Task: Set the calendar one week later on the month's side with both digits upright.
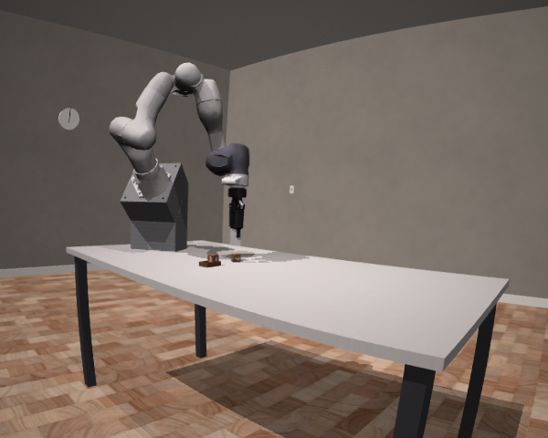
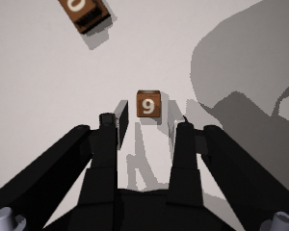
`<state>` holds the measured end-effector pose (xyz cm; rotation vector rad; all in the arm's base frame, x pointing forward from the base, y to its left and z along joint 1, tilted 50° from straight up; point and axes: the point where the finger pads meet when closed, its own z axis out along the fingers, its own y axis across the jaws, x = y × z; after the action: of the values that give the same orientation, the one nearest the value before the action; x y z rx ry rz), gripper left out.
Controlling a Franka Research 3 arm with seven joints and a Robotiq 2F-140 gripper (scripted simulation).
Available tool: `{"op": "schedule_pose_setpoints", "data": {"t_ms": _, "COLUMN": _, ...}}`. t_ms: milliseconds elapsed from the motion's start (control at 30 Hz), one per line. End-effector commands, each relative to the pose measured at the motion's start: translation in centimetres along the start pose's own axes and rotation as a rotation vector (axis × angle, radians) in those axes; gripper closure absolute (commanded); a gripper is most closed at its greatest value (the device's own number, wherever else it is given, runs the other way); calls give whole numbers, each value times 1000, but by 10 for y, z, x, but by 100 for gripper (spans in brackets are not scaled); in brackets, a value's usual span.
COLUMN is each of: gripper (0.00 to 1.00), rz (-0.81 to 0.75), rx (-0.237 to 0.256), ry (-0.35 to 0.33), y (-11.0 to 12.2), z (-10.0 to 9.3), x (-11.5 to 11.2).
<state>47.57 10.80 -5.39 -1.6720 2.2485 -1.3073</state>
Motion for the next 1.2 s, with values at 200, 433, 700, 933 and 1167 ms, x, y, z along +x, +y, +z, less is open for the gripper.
{"op": "schedule_pose_setpoints", "data": {"t_ms": 200, "gripper": 71, "rz": 3, "rx": 3, "ry": -9, "y": 0, "z": 12, "x": -4}}
{"op": "schedule_pose_setpoints", "data": {"t_ms": 433, "gripper": 71, "rz": 3, "rx": 3, "ry": -9, "y": 0, "z": 21, "x": -4}}
{"op": "schedule_pose_setpoints", "data": {"t_ms": 700, "gripper": 71, "rz": 3, "rx": 3, "ry": -9, "y": 0, "z": 26, "x": -4}}
{"op": "schedule_pose_setpoints", "data": {"t_ms": 933, "gripper": 71, "rz": 3, "rx": 3, "ry": -9, "y": 0, "z": 29, "x": -4}}
{"op": "schedule_pose_setpoints", "data": {"t_ms": 1167, "gripper": 71, "rz": 3, "rx": 3, "ry": -9, "y": 0, "z": 29, "x": -4}}
